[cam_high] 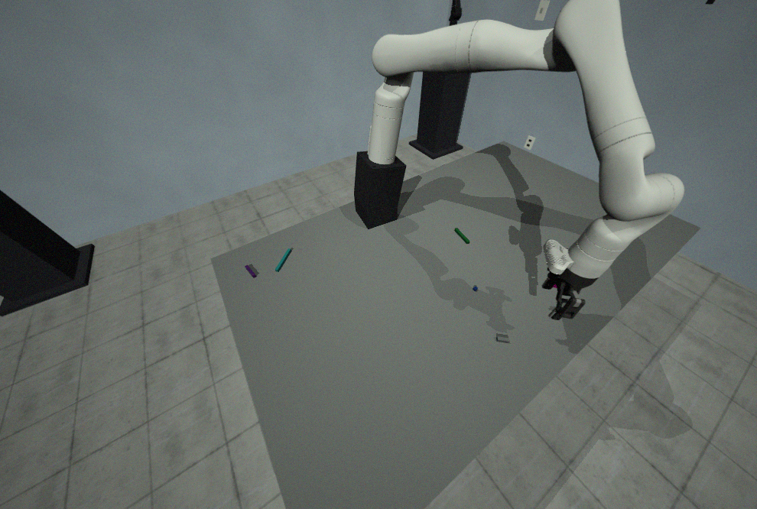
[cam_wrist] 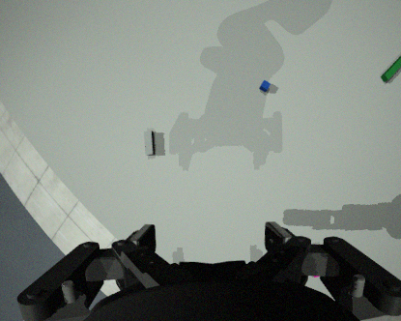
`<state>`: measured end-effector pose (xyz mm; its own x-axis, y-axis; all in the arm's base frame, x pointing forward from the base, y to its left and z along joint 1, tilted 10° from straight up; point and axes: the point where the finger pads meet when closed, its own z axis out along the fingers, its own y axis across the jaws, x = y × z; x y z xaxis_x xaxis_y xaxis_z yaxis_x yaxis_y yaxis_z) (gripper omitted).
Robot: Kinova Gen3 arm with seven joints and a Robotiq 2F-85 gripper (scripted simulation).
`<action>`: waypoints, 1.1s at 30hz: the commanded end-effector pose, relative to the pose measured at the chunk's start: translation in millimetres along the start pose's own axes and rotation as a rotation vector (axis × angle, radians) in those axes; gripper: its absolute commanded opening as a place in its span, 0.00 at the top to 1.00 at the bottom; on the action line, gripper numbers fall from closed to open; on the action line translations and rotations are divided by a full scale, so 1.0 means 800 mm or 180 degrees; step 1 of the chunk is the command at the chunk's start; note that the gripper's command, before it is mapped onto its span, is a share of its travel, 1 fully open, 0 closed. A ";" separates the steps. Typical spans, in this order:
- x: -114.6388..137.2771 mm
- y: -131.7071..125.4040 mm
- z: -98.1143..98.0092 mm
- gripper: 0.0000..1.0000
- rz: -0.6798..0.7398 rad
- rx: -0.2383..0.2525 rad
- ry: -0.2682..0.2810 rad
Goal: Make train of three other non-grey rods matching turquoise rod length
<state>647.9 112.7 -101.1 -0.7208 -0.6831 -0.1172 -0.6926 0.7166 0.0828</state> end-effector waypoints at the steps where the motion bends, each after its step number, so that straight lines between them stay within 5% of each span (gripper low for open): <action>1: 0.034 -0.041 -0.001 0.00 0.0129 0.0018 0.0008; 15: 0.143 -0.134 0.000 0.00 0.0312 0.0048 0.0035; 30: 0.315 -0.225 0.001 0.00 0.0566 0.0069 0.0069; 32: 0.315 -0.225 0.001 0.00 0.0566 0.0069 0.0069; 33: 0.346 -0.236 0.001 0.00 0.0609 0.0070 0.0074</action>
<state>592.8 -178.6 -145.8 -0.8196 -0.5671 -0.0820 -0.5725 0.8162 0.0778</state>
